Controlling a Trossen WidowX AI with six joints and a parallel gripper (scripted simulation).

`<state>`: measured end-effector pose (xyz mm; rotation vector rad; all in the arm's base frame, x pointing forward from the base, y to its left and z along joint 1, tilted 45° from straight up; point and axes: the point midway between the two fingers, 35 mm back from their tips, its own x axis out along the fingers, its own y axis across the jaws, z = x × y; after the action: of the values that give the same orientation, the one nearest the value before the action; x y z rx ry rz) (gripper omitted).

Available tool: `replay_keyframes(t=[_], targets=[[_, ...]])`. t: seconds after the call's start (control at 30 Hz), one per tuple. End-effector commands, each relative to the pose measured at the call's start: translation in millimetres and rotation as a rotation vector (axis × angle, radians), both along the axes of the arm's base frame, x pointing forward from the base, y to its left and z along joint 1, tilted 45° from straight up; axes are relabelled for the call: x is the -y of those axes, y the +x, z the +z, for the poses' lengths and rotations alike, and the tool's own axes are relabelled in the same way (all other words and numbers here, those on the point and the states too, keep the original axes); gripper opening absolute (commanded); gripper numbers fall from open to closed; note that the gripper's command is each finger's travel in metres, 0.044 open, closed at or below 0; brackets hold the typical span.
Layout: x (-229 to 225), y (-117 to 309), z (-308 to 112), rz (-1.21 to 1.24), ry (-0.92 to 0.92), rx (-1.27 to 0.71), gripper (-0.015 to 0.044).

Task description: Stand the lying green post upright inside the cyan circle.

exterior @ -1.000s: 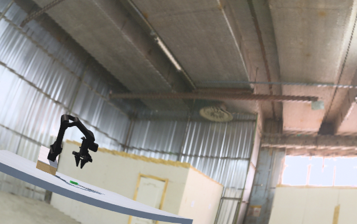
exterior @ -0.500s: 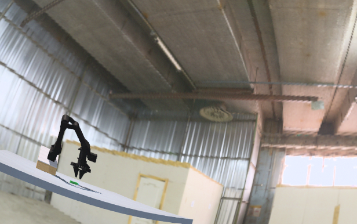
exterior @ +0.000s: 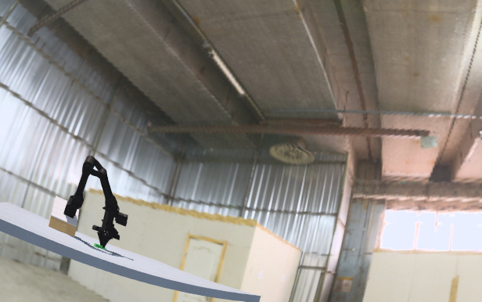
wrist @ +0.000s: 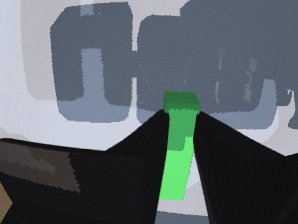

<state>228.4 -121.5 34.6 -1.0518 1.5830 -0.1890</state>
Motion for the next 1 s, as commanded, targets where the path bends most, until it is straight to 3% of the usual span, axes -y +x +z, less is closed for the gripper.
replay_keyframes(t=[0.0,0.97], targets=[[1,0,0,0.002,-0.004,-0.004,0.0023],[-59,1,52,0.002,0.016,-0.006,0.0023]])
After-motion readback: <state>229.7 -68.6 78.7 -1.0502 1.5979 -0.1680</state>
